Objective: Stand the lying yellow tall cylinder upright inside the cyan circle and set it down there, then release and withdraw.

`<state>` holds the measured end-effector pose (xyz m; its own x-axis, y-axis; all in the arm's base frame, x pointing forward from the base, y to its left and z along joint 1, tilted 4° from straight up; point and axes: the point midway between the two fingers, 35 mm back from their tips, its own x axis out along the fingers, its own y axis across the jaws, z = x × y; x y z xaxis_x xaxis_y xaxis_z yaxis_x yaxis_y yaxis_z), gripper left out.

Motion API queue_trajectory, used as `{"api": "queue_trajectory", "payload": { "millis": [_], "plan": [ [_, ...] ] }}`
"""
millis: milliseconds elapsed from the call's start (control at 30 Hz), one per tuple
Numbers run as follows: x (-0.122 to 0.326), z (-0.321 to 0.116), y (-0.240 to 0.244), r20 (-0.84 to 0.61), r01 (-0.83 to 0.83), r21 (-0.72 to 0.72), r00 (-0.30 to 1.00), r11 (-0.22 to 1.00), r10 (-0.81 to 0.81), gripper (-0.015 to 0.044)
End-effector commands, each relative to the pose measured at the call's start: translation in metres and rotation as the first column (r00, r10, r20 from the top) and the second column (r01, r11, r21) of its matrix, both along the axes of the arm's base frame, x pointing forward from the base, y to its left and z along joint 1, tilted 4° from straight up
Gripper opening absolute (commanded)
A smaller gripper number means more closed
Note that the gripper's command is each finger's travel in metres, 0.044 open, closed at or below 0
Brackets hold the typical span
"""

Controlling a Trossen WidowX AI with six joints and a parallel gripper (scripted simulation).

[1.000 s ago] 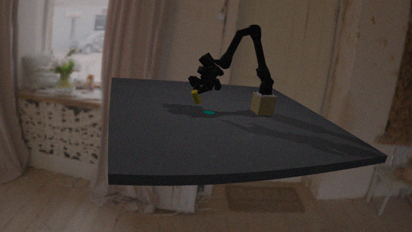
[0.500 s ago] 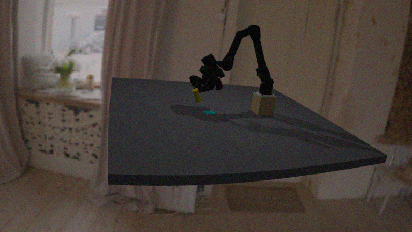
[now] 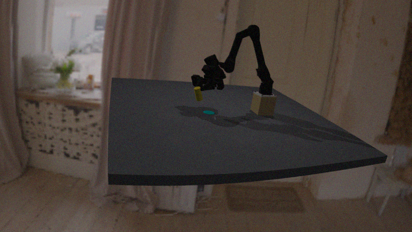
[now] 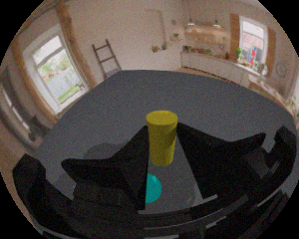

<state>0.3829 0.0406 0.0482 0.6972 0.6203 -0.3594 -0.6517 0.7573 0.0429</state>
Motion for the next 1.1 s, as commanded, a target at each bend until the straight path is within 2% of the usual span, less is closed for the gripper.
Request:
{"api": "queue_trajectory", "payload": {
  "millis": [0,1067],
  "plan": [
    [-0.005,0.0,0.0,0.009,-0.008,0.019,1.0,1.0,0.008,0.0105],
    [-0.035,0.014,-0.004,0.159,-0.075,0.079,0.985,0.994,0.062,0.0105]
  ]
}}
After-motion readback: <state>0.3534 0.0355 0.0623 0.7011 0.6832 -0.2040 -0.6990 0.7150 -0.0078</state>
